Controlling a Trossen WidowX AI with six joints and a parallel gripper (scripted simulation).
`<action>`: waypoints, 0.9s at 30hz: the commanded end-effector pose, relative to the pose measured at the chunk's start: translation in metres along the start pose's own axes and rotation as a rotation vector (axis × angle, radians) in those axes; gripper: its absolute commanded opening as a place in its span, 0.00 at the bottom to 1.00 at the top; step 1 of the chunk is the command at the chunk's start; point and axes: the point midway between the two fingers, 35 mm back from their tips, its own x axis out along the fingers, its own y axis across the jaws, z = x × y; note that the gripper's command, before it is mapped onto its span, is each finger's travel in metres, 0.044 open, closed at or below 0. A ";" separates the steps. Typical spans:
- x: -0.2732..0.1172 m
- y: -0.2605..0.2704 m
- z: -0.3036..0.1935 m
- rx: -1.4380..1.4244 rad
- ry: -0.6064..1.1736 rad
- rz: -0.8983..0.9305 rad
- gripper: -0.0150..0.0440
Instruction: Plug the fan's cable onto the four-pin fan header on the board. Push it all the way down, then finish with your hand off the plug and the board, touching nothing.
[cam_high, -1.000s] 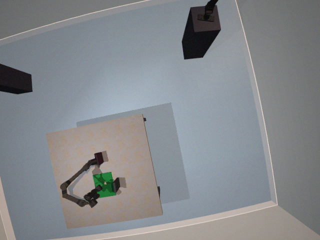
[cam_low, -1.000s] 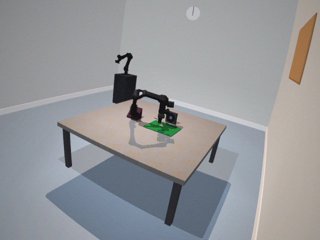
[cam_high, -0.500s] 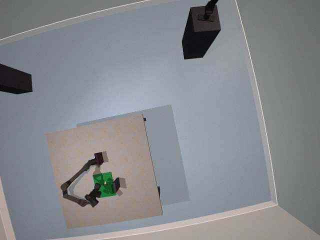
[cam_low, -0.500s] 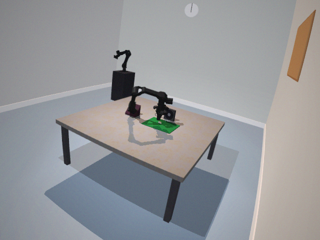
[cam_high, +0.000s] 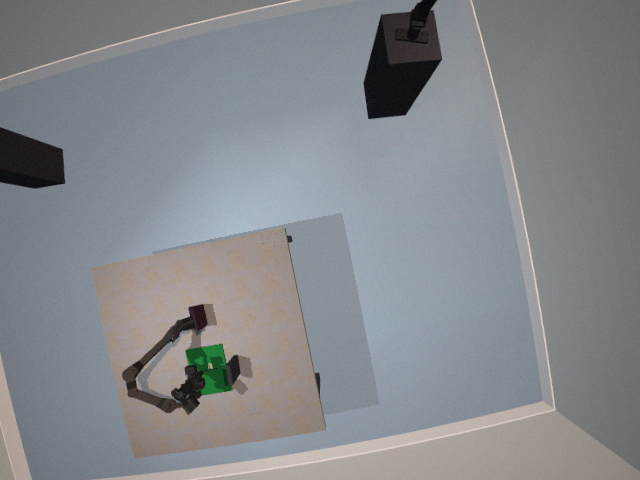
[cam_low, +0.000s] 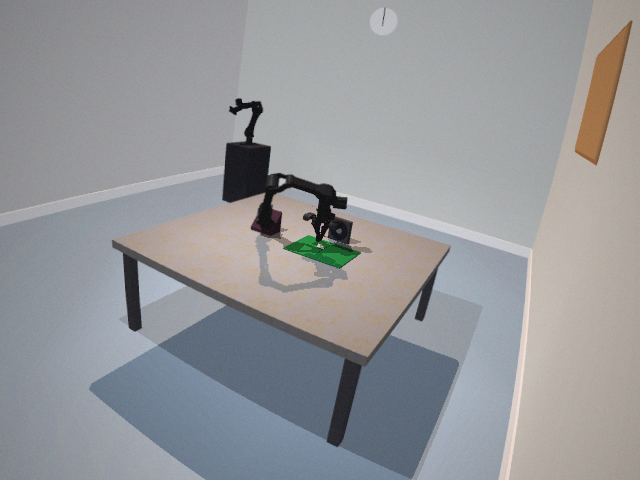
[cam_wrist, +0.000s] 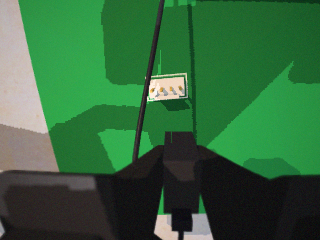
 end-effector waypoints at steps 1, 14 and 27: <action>0.001 0.001 0.003 -0.131 0.000 0.004 0.25; 0.001 0.003 0.013 -0.584 0.000 0.004 0.25; 0.001 0.005 0.022 -1.036 -0.001 0.004 0.25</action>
